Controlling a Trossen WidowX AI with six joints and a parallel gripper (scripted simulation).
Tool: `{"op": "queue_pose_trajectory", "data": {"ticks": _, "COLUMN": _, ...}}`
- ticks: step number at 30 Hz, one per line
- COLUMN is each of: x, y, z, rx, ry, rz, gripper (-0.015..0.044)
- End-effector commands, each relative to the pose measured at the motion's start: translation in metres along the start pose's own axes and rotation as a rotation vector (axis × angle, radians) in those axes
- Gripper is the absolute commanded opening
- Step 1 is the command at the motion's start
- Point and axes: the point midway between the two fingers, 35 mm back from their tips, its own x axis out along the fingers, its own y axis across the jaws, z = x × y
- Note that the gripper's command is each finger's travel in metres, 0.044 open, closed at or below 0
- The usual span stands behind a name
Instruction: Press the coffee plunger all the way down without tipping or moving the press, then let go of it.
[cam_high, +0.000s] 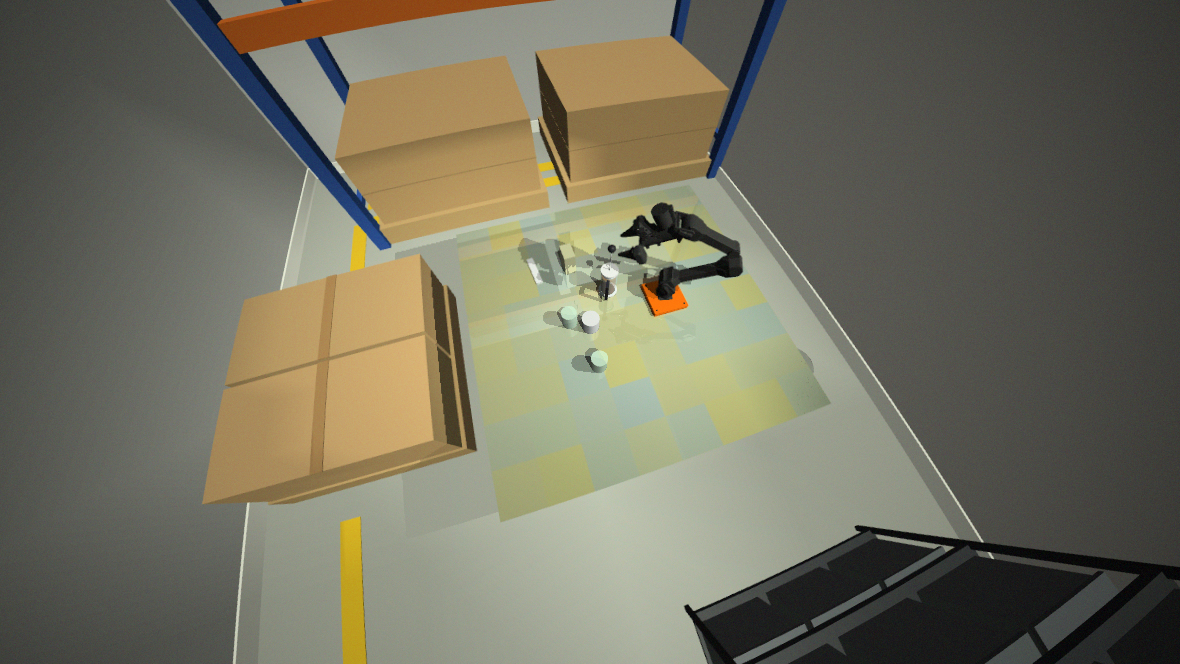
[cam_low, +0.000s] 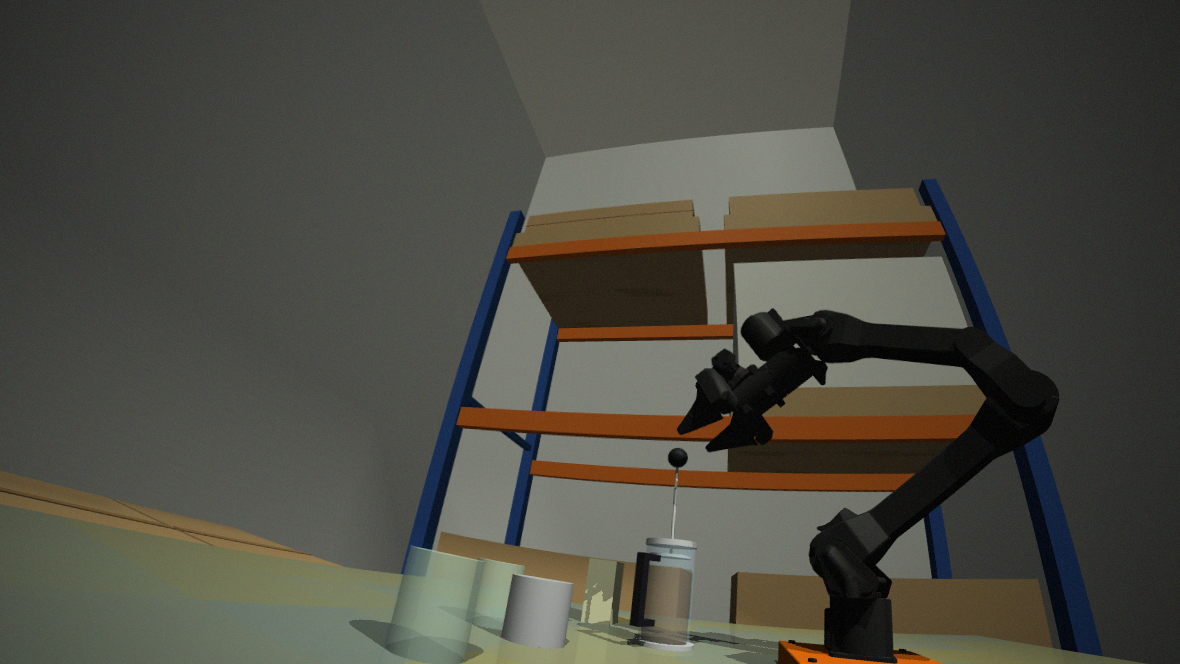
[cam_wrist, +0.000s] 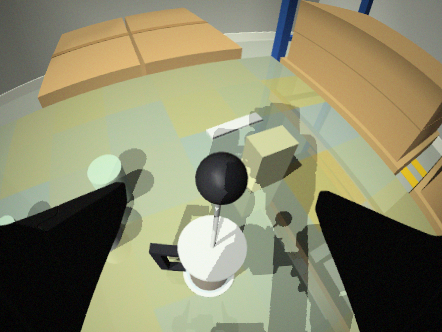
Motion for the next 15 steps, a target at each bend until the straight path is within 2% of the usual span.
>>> {"op": "queue_pose_trajectory", "data": {"ticks": 1, "x": 0.005, "y": -0.001, "z": -0.002, "rx": -0.004, "ry": -0.002, "rz": -0.005, "gripper": 0.044}}
{"op": "queue_pose_trajectory", "data": {"ticks": 15, "x": 0.027, "y": -0.001, "z": -0.001, "rx": -0.005, "ry": -0.004, "rz": -0.004, "gripper": 0.044}}
